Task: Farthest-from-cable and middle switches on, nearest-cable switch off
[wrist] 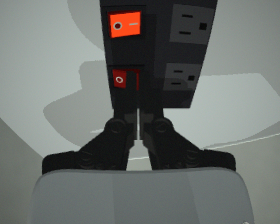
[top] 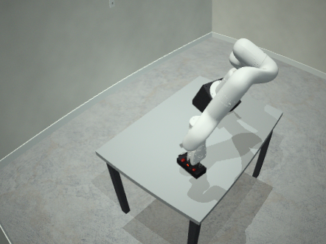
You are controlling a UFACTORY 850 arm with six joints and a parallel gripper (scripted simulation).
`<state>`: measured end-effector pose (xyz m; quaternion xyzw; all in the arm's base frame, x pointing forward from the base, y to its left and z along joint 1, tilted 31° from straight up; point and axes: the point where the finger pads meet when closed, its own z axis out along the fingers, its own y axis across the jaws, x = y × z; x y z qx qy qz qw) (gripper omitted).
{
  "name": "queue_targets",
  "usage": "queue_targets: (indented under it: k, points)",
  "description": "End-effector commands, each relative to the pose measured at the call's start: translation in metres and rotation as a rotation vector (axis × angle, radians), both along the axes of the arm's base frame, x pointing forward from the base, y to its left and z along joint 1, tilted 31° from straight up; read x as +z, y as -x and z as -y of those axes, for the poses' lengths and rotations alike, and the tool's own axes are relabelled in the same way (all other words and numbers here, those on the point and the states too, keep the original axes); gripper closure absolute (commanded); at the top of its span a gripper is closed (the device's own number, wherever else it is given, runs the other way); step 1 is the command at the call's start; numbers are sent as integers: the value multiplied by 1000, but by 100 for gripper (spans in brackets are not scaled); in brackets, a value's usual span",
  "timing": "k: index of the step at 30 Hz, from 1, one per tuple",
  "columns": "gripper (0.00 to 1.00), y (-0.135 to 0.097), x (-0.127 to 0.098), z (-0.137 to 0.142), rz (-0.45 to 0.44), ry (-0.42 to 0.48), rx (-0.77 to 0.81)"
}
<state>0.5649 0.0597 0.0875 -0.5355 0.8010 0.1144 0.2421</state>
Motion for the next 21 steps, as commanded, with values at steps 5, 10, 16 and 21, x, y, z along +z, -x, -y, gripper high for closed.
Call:
queue_targets:
  k: [5, 10, 16, 21]
  points:
    - [100, -1, 1, 0, 1, 0, 0]
    - [100, -1, 0, 0, 1, 0, 0]
    - [100, -1, -1, -1, 1, 0, 0]
    - [100, -1, -2, -1, 1, 0, 0]
